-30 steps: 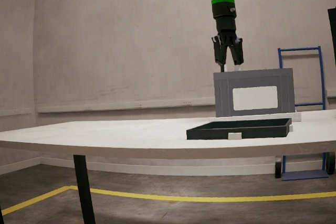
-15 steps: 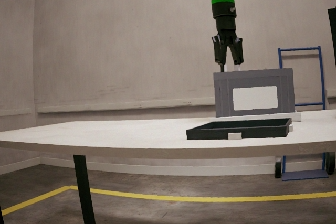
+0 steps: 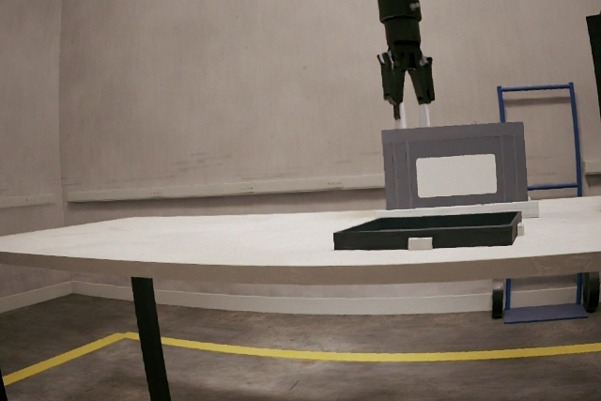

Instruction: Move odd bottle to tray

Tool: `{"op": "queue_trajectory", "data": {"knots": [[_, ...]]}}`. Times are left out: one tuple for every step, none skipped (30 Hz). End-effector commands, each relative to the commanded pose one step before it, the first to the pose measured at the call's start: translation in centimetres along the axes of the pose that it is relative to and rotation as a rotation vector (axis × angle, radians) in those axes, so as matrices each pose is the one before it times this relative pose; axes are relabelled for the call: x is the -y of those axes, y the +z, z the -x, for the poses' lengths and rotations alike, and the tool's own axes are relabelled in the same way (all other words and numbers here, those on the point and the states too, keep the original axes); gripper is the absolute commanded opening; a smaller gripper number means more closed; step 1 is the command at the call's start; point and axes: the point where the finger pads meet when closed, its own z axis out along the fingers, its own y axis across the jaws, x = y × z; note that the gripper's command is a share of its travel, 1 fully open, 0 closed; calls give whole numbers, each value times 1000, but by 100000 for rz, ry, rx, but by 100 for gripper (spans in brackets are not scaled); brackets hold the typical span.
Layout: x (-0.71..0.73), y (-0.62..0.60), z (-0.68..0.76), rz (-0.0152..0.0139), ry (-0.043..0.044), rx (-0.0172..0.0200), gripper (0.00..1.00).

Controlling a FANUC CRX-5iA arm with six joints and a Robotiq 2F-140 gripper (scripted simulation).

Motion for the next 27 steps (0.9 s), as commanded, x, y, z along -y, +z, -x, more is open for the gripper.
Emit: {"op": "queue_trajectory", "data": {"knots": [[37,-1083,-68,-71,-25,-147,44],[0,-348,0,0,0,0,44],[0,-352,0,0,0,0,44],[0,-352,0,0,0,0,44],[0,0,0,0,0,0,44],[0,0,0,0,0,0,44],[0,-350,0,0,0,0,44],[0,-346,0,0,0,0,44],[0,-339,0,0,0,0,44],[0,-328,0,0,0,0,44],[0,-316,0,0,0,0,44],[0,-300,0,0,0,0,44],[0,-283,0,0,0,0,44],[0,-263,0,0,0,0,44],[0,-242,0,0,0,0,44],[0,-219,0,0,0,0,44],[0,-194,0,0,0,0,44],[0,-169,0,0,0,0,44],[0,-144,0,0,0,0,44],[0,-119,0,0,0,0,44],[0,-94,0,0,0,0,44],[0,0,0,0,0,0,44],[0,0,0,0,0,0,44],[0,-71,0,0,0,0,44],[0,-50,0,0,0,0,44],[0,-32,0,0,0,0,44],[0,-17,0,0,0,0,44]]}}
